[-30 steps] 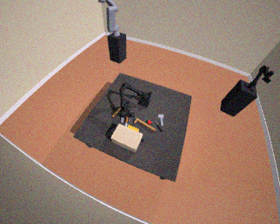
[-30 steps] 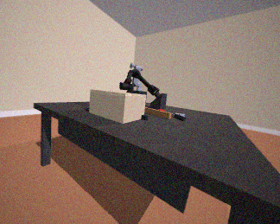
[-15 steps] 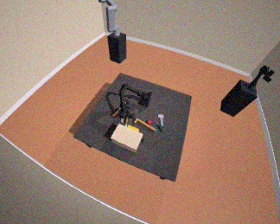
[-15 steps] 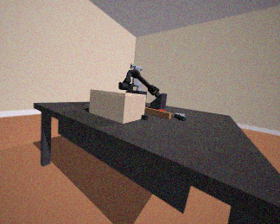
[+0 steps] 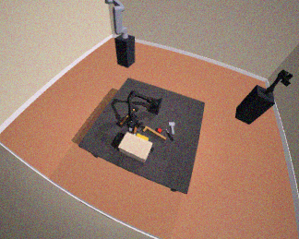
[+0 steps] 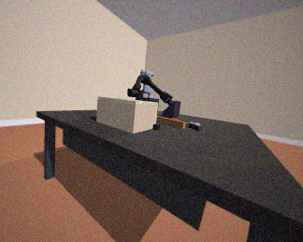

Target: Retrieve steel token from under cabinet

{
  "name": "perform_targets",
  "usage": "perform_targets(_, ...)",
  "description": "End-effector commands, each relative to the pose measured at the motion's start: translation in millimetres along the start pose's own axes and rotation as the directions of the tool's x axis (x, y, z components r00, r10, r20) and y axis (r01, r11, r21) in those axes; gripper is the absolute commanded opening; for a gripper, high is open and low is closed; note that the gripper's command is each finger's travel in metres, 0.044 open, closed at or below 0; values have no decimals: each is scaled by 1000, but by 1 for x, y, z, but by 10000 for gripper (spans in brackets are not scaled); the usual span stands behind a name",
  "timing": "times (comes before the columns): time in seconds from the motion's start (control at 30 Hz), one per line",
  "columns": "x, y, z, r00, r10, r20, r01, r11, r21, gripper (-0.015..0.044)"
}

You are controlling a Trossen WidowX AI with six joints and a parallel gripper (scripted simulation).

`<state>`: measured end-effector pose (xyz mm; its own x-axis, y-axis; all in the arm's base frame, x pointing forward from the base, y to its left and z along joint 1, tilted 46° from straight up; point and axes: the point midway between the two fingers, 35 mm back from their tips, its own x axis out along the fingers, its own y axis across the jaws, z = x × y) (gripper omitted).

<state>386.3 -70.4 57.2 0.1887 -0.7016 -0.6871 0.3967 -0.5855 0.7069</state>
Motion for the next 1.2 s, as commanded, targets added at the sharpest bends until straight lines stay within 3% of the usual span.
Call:
perform_targets(0.0,0,0,-7,1000,1,-2,-1,1000,2,0)
perform_targets(1.17,0,-3,-40,1000,1,-3,-1,1000,3,0)
